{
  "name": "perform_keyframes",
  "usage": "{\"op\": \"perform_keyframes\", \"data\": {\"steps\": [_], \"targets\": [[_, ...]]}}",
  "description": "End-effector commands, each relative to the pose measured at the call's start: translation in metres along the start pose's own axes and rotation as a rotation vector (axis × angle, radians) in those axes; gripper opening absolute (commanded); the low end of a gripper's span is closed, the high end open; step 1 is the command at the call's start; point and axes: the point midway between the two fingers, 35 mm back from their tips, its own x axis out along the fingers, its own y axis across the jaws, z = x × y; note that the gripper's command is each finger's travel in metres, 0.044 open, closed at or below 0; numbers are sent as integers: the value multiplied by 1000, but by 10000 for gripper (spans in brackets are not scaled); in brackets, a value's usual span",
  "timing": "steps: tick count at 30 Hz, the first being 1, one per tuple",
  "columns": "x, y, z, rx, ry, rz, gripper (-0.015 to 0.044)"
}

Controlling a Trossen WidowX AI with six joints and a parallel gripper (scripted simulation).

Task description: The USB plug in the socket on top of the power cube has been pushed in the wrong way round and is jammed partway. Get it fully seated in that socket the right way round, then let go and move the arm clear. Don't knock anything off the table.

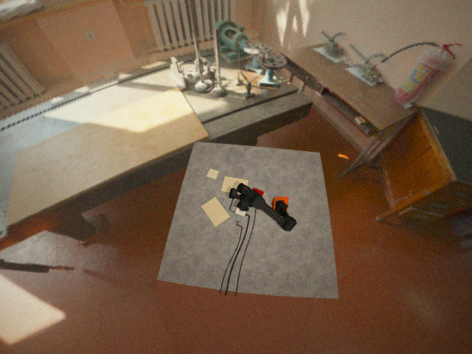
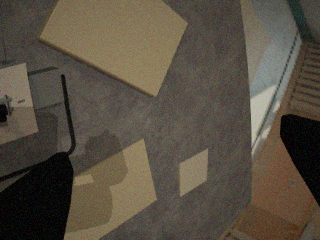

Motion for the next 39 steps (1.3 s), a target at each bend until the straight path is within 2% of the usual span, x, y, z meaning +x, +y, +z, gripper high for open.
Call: {"op": "perform_keyframes", "data": {"steps": [1,4,7,39], "targets": [[53,53,-9,59,-2,319,440],[81,97,-11,98,-2,574,440],[89,109,-11,108,-2,653,440],[110,122,-16,108,-3,653,440]]}}
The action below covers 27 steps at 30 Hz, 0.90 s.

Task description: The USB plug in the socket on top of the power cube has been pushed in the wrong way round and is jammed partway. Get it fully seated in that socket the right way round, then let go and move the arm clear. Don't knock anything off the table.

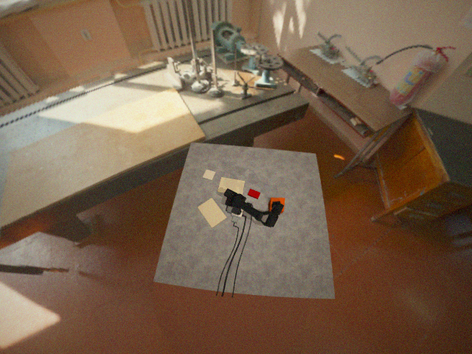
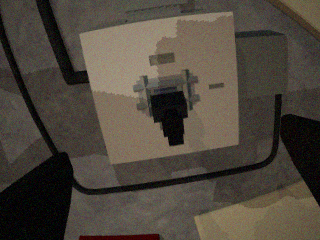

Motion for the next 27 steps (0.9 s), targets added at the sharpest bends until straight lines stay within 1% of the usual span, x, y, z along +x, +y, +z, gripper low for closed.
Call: {"op": "perform_keyframes", "data": {"steps": [1,8,24,27], "targets": [[4,0,0,6,-5,-1,440],[9,0,1,6,-5,-1,440],[8,0,0,0,0,1,20],[8,0,0,0,0,1,0]]}}
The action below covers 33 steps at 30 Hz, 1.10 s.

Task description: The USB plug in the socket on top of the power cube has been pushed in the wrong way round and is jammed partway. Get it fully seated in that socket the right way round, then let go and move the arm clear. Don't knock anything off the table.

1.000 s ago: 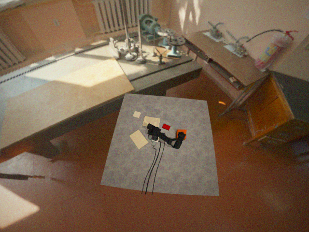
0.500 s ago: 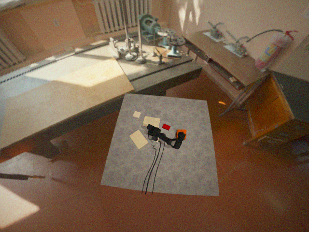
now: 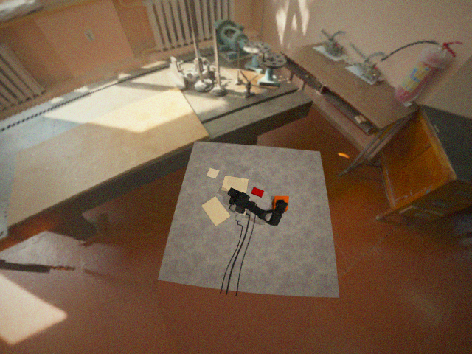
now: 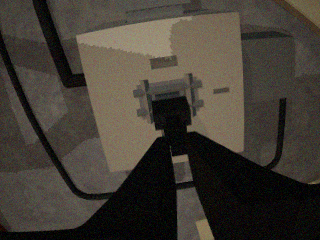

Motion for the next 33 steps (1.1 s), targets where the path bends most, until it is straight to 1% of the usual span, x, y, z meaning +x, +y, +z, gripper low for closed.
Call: {"op": "perform_keyframes", "data": {"steps": [1,17,33], "targets": [[0,0,0,-1,0,0,0],[0,0,0,0,0,0,0],[-11,0,0,0,0,0,0]]}}
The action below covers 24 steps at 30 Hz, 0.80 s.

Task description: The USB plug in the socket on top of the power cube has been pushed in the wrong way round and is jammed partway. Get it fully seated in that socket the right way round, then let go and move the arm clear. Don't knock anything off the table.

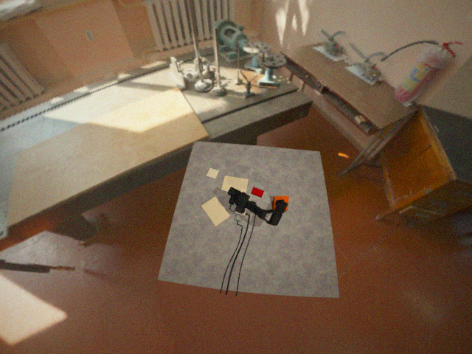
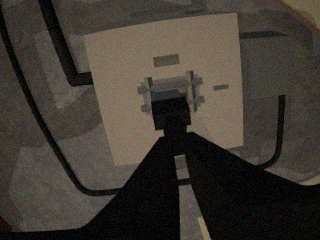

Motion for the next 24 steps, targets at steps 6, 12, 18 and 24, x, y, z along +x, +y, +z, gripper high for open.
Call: {"op": "perform_keyframes", "data": {"steps": [6,12,18,24], "targets": [[-8,-1,-1,-6,4,-5,0],[-12,-1,-1,-6,4,-5,0],[-16,-1,-1,-6,4,-5,0],[-20,-1,-1,-6,5,-5,0]]}}
